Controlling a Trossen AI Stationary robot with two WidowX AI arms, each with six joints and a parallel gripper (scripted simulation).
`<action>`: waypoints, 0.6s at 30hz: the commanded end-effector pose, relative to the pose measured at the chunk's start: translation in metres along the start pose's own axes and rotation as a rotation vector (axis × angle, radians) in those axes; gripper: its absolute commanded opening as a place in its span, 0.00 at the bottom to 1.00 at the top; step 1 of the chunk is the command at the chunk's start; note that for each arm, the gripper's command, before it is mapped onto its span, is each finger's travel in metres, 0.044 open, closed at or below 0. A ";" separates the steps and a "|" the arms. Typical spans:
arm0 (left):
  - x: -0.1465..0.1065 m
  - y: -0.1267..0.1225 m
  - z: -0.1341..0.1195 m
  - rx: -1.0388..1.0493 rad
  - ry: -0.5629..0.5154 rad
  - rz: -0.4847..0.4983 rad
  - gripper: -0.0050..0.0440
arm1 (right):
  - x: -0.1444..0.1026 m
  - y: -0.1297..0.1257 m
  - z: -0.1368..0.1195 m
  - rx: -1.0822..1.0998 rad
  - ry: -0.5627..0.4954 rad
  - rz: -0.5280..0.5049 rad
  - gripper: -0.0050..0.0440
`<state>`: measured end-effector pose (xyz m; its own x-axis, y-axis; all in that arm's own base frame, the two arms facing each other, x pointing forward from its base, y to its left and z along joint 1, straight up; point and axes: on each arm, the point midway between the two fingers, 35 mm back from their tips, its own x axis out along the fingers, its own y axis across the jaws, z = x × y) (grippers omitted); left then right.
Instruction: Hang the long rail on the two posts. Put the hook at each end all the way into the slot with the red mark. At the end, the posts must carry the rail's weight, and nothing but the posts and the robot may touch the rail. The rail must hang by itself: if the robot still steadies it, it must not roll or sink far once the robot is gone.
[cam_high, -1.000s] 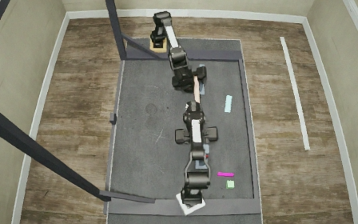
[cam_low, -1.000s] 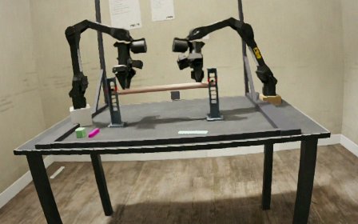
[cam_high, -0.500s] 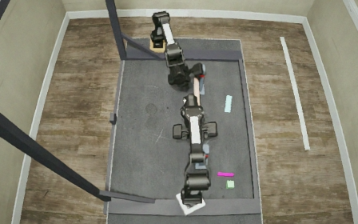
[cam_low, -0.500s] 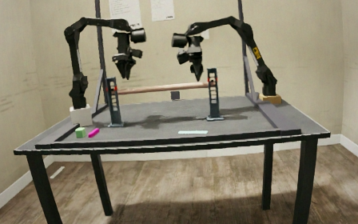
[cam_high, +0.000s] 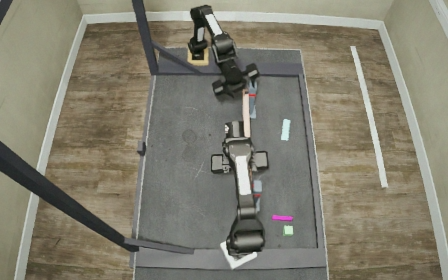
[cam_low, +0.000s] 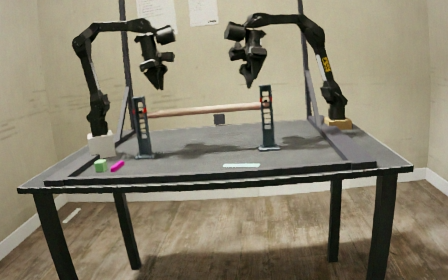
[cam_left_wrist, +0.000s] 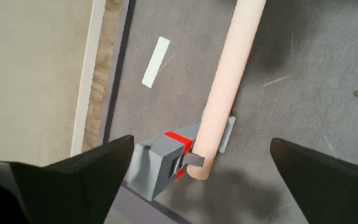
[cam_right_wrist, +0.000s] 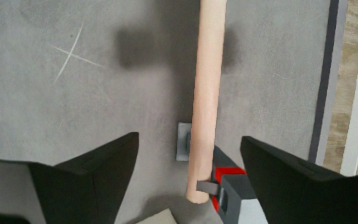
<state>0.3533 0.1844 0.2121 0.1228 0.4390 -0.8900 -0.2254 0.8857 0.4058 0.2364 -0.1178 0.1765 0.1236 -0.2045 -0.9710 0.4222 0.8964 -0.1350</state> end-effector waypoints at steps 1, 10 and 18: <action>-0.021 0.019 -0.014 -0.170 -0.103 -0.101 1.00 | -0.031 0.016 0.004 -0.025 -0.216 0.068 0.71; -0.019 0.031 -0.043 -0.415 -0.088 -0.257 1.00 | -0.081 0.052 0.015 -0.074 -0.615 0.201 0.71; -0.016 0.033 -0.051 -0.476 -0.066 -0.288 1.00 | -0.102 0.068 0.025 -0.097 -0.817 0.266 0.71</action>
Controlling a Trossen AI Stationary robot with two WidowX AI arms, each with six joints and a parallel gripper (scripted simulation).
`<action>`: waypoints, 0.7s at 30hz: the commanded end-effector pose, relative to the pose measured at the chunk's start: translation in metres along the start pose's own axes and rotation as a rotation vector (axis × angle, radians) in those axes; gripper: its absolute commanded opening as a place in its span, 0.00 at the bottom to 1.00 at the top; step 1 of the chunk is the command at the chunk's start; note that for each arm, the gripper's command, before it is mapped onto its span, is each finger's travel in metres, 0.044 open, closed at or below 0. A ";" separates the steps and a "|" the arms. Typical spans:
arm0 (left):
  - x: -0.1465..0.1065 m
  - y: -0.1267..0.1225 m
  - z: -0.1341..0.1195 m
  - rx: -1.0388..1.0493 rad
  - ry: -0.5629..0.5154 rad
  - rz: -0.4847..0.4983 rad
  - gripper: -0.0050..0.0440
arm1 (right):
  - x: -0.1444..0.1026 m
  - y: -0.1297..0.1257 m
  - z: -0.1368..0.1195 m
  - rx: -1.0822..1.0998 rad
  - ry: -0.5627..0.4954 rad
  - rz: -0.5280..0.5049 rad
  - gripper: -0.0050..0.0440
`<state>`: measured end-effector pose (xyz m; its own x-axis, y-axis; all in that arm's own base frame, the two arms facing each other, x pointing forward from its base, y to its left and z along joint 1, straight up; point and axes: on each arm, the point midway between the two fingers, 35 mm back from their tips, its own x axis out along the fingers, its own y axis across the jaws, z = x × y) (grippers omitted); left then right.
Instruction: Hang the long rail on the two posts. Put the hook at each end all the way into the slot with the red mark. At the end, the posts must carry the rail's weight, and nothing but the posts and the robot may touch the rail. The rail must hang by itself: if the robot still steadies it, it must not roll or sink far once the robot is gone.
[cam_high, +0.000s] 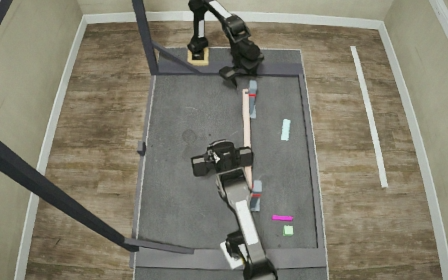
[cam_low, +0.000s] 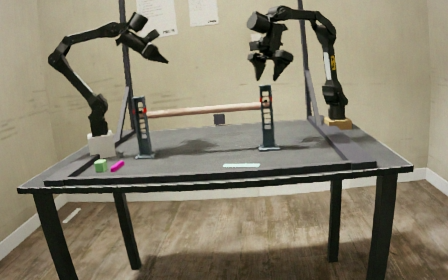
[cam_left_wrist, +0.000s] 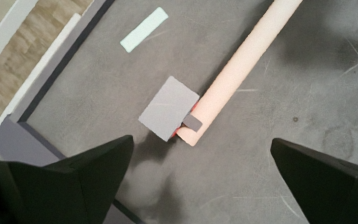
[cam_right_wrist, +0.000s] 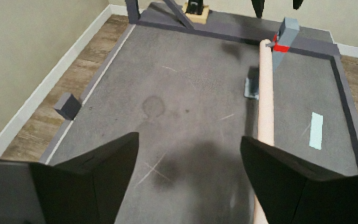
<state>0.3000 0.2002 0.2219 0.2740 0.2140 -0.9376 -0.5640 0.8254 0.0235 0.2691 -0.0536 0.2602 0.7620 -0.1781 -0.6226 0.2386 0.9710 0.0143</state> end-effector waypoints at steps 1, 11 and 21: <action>-0.008 0.003 -0.002 -0.033 -0.022 -0.018 1.00 | -0.005 0.013 0.014 -0.010 -0.141 0.036 0.71; -0.006 0.002 -0.002 -0.031 -0.017 -0.018 1.00 | -0.002 0.039 0.019 -0.071 -0.346 0.140 0.71; -0.007 0.002 0.000 -0.027 -0.021 -0.016 1.00 | 0.001 0.059 0.044 -0.098 -0.554 0.209 0.71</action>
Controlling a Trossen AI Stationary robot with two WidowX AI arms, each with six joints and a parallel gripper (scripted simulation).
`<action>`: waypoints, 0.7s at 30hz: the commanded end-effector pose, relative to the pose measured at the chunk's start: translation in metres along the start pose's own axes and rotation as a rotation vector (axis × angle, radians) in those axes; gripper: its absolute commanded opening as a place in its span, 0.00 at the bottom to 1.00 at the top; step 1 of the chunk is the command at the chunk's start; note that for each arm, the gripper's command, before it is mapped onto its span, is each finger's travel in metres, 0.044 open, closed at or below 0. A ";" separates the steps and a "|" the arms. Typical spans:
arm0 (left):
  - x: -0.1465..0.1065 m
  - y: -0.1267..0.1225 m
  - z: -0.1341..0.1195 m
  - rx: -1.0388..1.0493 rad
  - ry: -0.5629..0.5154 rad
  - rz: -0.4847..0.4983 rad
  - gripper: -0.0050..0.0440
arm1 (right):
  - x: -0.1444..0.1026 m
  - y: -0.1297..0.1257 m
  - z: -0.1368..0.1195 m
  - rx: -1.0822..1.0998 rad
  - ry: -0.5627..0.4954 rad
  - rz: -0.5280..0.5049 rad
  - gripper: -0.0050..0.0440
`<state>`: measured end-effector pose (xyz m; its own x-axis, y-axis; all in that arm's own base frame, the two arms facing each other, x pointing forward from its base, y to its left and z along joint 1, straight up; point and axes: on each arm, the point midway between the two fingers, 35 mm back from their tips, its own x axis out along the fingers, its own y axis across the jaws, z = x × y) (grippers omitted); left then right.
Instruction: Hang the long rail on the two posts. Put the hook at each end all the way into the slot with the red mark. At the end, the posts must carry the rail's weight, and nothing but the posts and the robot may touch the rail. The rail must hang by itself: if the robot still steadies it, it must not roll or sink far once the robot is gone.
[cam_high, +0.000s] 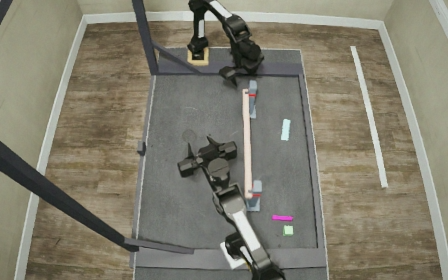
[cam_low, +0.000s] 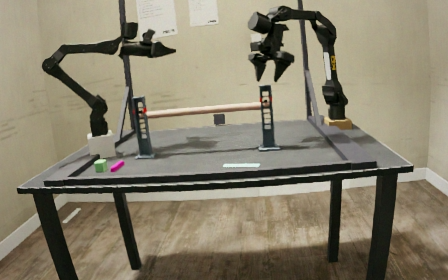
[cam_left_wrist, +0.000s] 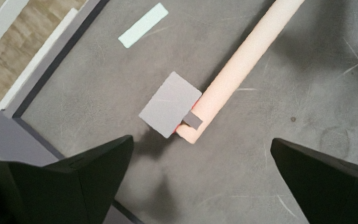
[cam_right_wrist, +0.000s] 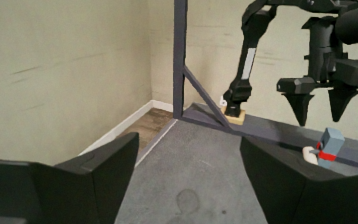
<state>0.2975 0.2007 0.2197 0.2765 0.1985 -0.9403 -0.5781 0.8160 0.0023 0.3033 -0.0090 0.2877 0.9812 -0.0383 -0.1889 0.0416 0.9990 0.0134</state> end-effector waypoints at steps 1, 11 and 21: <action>-0.008 0.000 0.003 -0.004 -0.028 -0.002 1.00 | 0.006 0.007 0.012 -0.016 -0.100 0.031 0.71; -0.008 0.000 0.003 -0.004 -0.028 -0.002 1.00 | 0.006 0.011 0.036 -0.020 -0.239 0.045 0.71; -0.019 -0.028 0.008 0.069 -0.154 -0.047 1.00 | 0.003 0.010 0.043 -0.016 -0.256 0.041 0.71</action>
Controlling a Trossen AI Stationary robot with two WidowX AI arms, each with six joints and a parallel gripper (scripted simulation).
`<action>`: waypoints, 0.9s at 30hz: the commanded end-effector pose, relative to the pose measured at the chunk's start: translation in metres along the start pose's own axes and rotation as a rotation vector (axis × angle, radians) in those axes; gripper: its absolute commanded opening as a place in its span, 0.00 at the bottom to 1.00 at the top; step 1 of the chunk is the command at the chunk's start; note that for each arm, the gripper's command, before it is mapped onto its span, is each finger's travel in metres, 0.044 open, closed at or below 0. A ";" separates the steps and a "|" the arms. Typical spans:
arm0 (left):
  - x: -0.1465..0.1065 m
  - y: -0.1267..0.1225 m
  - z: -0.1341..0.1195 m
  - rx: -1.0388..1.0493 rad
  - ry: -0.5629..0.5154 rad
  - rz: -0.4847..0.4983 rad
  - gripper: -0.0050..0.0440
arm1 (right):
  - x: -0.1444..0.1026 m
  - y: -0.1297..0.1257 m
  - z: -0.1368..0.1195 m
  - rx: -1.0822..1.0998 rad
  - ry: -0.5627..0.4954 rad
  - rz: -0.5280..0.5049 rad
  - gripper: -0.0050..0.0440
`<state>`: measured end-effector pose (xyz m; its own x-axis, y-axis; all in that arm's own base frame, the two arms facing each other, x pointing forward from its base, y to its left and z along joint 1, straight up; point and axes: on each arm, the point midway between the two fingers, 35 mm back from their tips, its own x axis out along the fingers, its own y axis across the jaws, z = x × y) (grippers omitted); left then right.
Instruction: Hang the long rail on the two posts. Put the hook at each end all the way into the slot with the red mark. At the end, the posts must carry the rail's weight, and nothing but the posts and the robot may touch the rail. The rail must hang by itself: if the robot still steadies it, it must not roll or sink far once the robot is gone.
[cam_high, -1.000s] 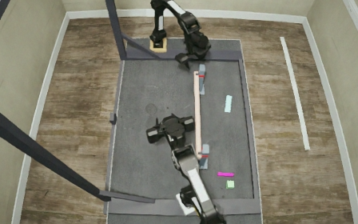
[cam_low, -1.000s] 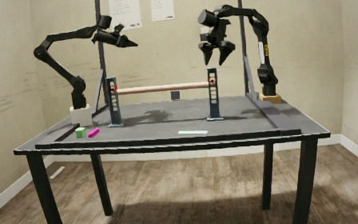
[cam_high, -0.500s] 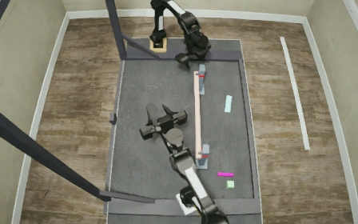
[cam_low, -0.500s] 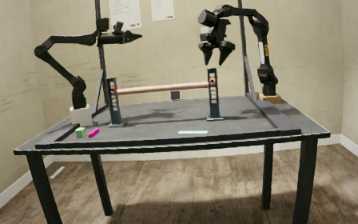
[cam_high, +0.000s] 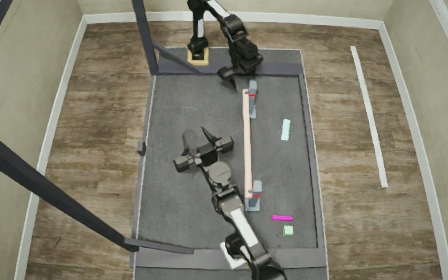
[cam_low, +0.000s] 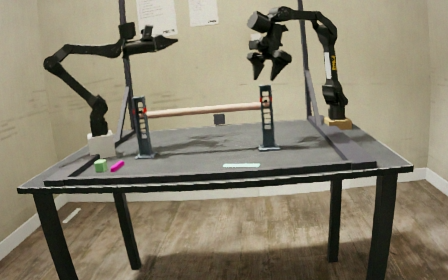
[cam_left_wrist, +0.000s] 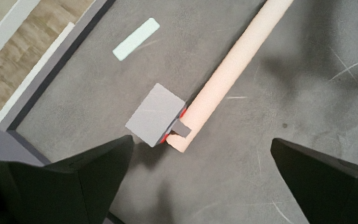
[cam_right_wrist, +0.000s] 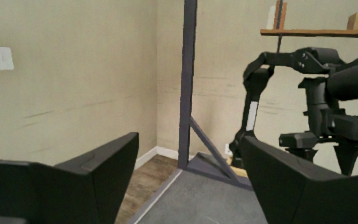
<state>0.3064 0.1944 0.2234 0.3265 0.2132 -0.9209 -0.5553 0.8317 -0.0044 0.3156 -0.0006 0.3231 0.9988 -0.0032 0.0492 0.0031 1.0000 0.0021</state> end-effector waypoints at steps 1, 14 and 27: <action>-0.018 -0.025 0.006 0.064 -0.138 -0.041 1.00 | -0.001 0.001 0.007 -0.002 -0.017 0.003 0.71; -0.043 -0.093 -0.008 0.228 -0.482 -0.173 1.00 | -0.001 0.001 0.007 -0.002 -0.017 0.003 0.71; -0.079 -0.140 -0.028 0.318 -0.817 -0.333 1.00 | -0.001 0.001 0.007 -0.002 -0.017 0.003 0.71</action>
<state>0.3417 0.0635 0.2751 0.8834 0.1600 -0.4405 -0.1838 0.9829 -0.0117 0.3156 -0.0006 0.3233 0.9988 -0.0032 0.0497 0.0031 1.0000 0.0021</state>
